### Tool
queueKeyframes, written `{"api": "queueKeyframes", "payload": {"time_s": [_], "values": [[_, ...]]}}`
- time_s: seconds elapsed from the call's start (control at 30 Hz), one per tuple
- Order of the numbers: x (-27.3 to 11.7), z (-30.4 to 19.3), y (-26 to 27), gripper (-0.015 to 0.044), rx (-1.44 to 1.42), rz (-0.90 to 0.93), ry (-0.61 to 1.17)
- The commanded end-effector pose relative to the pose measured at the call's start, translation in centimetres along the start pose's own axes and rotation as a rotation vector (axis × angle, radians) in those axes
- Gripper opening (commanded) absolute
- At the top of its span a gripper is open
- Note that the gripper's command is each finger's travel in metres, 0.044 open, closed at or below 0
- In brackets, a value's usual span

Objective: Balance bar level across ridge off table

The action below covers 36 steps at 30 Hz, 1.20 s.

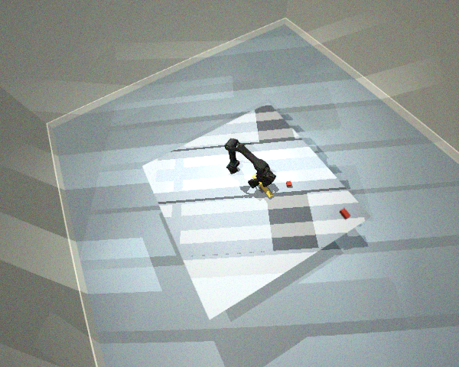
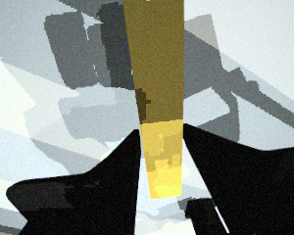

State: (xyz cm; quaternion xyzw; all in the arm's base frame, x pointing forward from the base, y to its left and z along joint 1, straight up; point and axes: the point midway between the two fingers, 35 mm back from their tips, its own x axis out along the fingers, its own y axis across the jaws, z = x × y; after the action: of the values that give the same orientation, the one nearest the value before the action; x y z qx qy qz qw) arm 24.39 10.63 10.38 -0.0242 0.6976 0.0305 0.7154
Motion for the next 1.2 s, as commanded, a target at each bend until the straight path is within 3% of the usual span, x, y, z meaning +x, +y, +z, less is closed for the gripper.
{"api": "queueKeyframes", "payload": {"time_s": [0.0, 0.07, 0.4, 0.53, 0.8, 1.17], "values": [[0.0, 0.0, 0.0, 0.0185, 0.000, 0.000, 0.000], [0.0, 0.0, 0.0, 0.0185, 0.000, 0.000, 0.000], [0.0, 0.0, 0.0, 0.0440, 0.000, 0.000, 0.000], [-0.8, 0.1, 0.0, 0.0440, 0.000, 0.000, 0.000], [-9.8, 0.0, 0.0, 0.0440, 0.000, 0.000, 0.000], [-10.0, 0.0, 0.0, 0.0440, 0.000, 0.000, 0.000]]}}
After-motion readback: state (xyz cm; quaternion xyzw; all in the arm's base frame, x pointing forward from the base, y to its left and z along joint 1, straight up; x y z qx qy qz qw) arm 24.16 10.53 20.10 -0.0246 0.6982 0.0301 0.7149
